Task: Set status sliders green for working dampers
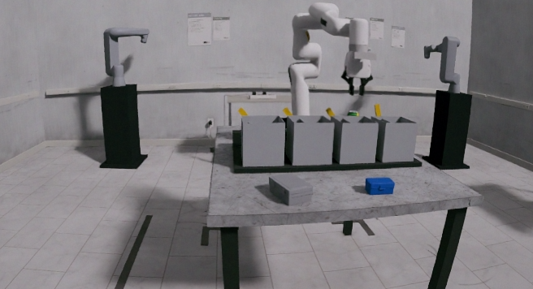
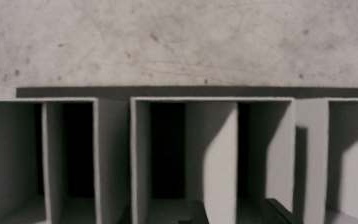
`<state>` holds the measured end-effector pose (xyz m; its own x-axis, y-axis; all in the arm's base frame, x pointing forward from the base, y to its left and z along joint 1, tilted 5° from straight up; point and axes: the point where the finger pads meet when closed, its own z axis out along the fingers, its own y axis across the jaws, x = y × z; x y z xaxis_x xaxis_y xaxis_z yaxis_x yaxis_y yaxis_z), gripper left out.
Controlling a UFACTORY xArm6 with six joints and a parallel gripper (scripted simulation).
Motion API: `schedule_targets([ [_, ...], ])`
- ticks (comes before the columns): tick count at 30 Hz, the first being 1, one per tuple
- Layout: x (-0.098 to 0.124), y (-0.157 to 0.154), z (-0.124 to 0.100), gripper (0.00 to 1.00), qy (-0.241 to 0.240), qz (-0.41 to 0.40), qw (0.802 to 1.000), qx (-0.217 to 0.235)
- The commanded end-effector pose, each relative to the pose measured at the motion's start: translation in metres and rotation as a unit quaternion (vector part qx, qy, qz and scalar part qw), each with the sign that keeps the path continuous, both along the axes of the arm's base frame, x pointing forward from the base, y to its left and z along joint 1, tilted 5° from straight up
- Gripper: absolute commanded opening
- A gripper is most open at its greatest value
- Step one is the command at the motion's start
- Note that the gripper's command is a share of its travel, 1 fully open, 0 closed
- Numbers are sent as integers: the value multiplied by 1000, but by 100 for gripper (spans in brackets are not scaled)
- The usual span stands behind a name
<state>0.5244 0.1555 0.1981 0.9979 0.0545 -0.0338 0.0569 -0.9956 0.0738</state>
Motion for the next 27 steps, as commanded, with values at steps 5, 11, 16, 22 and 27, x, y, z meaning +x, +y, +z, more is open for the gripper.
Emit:
schedule_targets([
  [5, 4, 71, -2, 39, -2, 1, 1000, 1],
  [11, 0, 118, -5, 39, -2, 1, 1000, 1],
  [16, -7, 156, -9, 39, -2, 1, 1000, 1],
  [22, -12, 177, -12, 39, -2, 1, 1000, 1],
  [27, -12, 177, -12, 39, -2, 1, 1000, 1],
])
